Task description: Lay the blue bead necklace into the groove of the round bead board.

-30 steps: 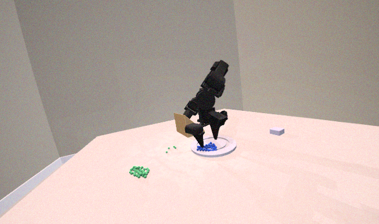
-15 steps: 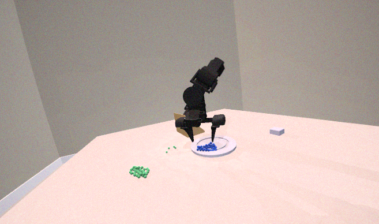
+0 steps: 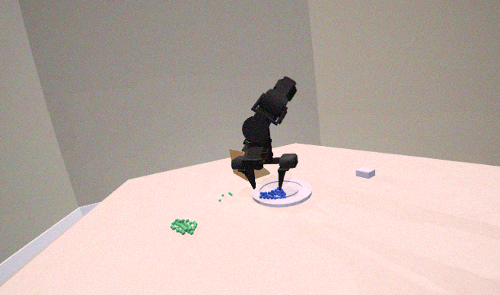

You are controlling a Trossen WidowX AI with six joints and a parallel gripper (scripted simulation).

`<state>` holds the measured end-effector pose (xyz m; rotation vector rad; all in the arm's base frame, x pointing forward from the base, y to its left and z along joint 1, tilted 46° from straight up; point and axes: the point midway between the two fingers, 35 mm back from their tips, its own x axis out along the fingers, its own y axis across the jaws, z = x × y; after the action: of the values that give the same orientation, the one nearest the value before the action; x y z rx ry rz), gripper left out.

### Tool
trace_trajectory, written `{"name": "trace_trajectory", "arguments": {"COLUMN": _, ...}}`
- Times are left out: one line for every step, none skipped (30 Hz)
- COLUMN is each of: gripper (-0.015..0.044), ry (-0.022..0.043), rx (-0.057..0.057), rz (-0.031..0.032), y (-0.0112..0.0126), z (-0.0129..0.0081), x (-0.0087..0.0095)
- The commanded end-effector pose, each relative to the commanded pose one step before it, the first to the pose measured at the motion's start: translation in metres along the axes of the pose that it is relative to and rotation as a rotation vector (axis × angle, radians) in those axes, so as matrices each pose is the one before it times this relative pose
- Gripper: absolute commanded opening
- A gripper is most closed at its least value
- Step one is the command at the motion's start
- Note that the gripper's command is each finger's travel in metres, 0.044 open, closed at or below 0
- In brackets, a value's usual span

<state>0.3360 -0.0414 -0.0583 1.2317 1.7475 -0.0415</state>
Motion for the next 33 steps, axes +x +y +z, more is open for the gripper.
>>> {"name": "trace_trajectory", "arguments": {"gripper": 0.0380, "ry": 0.00090, "rx": 0.0038, "rz": 0.00240, "y": 0.00001, "z": -0.00006, "x": 0.00421}}
{"name": "trace_trajectory", "arguments": {"gripper": 0.0380, "ry": 0.00033, "rx": 0.0003, "rz": -0.00001, "y": 0.00000, "z": -0.00004, "x": 0.00165}}
{"name": "trace_trajectory", "arguments": {"gripper": 0.0380, "ry": 0.00034, "rx": 0.0003, "rz": -0.00001, "y": 0.00000, "z": -0.00005, "x": 0.00165}}
{"name": "trace_trajectory", "arguments": {"gripper": 0.0380, "ry": 0.00034, "rx": 0.0003, "rz": -0.00001, "y": 0.00000, "z": -0.00006, "x": 0.00165}}
{"name": "trace_trajectory", "arguments": {"gripper": 0.0380, "ry": 0.00035, "rx": 0.0003, "rz": -0.00001, "y": -0.00001, "z": -0.00007, "x": 0.00165}}
{"name": "trace_trajectory", "arguments": {"gripper": 0.0380, "ry": 0.00036, "rx": 0.0003, "rz": 0.00000, "y": -0.00001, "z": -0.00007, "x": 0.00165}}
{"name": "trace_trajectory", "arguments": {"gripper": 0.0380, "ry": 0.00036, "rx": 0.0003, "rz": 0.00000, "y": -0.00001, "z": -0.00008, "x": 0.00164}}
{"name": "trace_trajectory", "arguments": {"gripper": 0.0380, "ry": 0.00037, "rx": 0.0003, "rz": 0.00000, "y": -0.00002, "z": -0.00009, "x": 0.00164}}
{"name": "trace_trajectory", "arguments": {"gripper": 0.0380, "ry": 0.00038, "rx": 0.0003, "rz": 0.00000, "y": -0.00002, "z": -0.00010, "x": 0.00164}}
{"name": "trace_trajectory", "arguments": {"gripper": 0.0380, "ry": 0.00038, "rx": 0.0003, "rz": 0.00000, "y": -0.00003, "z": -0.00010, "x": 0.00164}}
{"name": "trace_trajectory", "arguments": {"gripper": 0.0380, "ry": 0.00039, "rx": 0.0003, "rz": 0.00000, "y": -0.00003, "z": -0.00011, "x": 0.00163}}
{"name": "trace_trajectory", "arguments": {"gripper": 0.0380, "ry": 0.00040, "rx": 0.0003, "rz": 0.00001, "y": -0.00003, "z": -0.00012, "x": 0.00163}}
{"name": "trace_trajectory", "arguments": {"gripper": 0.0380, "ry": 0.00041, "rx": 0.0003, "rz": 0.00001, "y": -0.00004, "z": -0.00013, "x": 0.00163}}
{"name": "trace_trajectory", "arguments": {"gripper": 0.0380, "ry": 0.00041, "rx": 0.0003, "rz": 0.00001, "y": -0.00004, "z": -0.00014, "x": 0.00163}}
{"name": "trace_trajectory", "arguments": {"gripper": 0.0380, "ry": 0.00042, "rx": 0.0003, "rz": 0.00001, "y": -0.00005, "z": -0.00014, "x": 0.00163}}
{"name": "trace_trajectory", "arguments": {"gripper": 0.0380, "ry": 0.00043, "rx": 0.0003, "rz": 0.00001, "y": -0.00005, "z": -0.00015, "x": 0.00162}}
{"name": "trace_trajectory", "arguments": {"gripper": 0.0380, "ry": 0.00035, "rx": 0.0003, "rz": 0.00001, "y": -0.00004, "z": -0.00013, "x": 0.00131}}
{"name": "trace_trajectory", "arguments": {"gripper": 0.0380, "ry": 0.00021, "rx": 0.0002, "rz": 0.00001, "y": -0.00003, "z": -0.00008, "x": 0.00079}}
{"name": "trace_trajectory", "arguments": {"gripper": 0.0380, "ry": 0.00007, "rx": 0.0001, "rz": 0.00000, "y": -0.00001, "z": -0.00003, "x": 0.00026}}
{"name": "trace_trajectory", "arguments": {"gripper": 0.0354, "ry": -0.00129, "rx": -0.0049, "rz": -0.00440, "y": 0.00020, "z": 0.00038, "x": -0.00221}}
{"name": "trace_trajectory", "arguments": {"gripper": 0.0327, "ry": 0.00000, "rx": 0.0000, "rz": 0.00000, "y": 0.00000, "z": 0.00000, "x": 0.00000}}
{"name": "trace_trajectory", "arguments": {"gripper": 0.0301, "ry": 0.00000, "rx": 0.0000, "rz": 0.00000, "y": 0.00000, "z": 0.00000, "x": 0.00000}}
{"name": "trace_trajectory", "arguments": {"gripper": 0.0275, "ry": 0.00000, "rx": 0.0000, "rz": 0.00000, "y": 0.00000, "z": 0.00000, "x": 0.00000}}
{"name": "trace_trajectory", "arguments": {"gripper": 0.0249, "ry": 0.00000, "rx": 0.0000, "rz": 0.00000, "y": 0.00000, "z": 0.00000, "x": 0.00000}}
{"name": "trace_trajectory", "arguments": {"gripper": 0.0222, "ry": 0.00000, "rx": 0.0000, "rz": 0.00000, "y": 0.00000, "z": 0.00000, "x": 0.00000}}
{"name": "trace_trajectory", "arguments": {"gripper": 0.0196, "ry": 0.00000, "rx": 0.0000, "rz": 0.00000, "y": 0.00000, "z": 0.00000, "x": 0.00000}}
{"name": "trace_trajectory", "arguments": {"gripper": 0.0170, "ry": 0.00000, "rx": 0.0000, "rz": 0.00000, "y": 0.00000, "z": 0.00000, "x": 0.00000}}
{"name": "trace_trajectory", "arguments": {"gripper": 0.0144, "ry": 0.00000, "rx": 0.0000, "rz": 0.00000, "y": 0.00000, "z": 0.00000, "x": 0.00000}}
{"name": "trace_trajectory", "arguments": {"gripper": 0.0118, "ry": 0.00000, "rx": 0.0000, "rz": 0.00000, "y": 0.00000, "z": 0.00000, "x": 0.00000}}
{"name": "trace_trajectory", "arguments": {"gripper": 0.0091, "ry": 0.00000, "rx": 0.0000, "rz": 0.00000, "y": 0.00000, "z": 0.00000, "x": 0.00000}}
{"name": "trace_trajectory", "arguments": {"gripper": 0.0065, "ry": 0.00000, "rx": 0.0000, "rz": 0.00000, "y": 0.00000, "z": 0.00000, "x": 0.00000}}
{"name": "trace_trajectory", "arguments": {"gripper": 0.0039, "ry": 0.00000, "rx": 0.0000, "rz": 0.00000, "y": 0.00000, "z": 0.00000, "x": 0.00000}}
{"name": "trace_trajectory", "arguments": {"gripper": 0.0032, "ry": 0.00000, "rx": 0.0000, "rz": 0.00000, "y": 0.00000, "z": 0.00000, "x": 0.00000}}
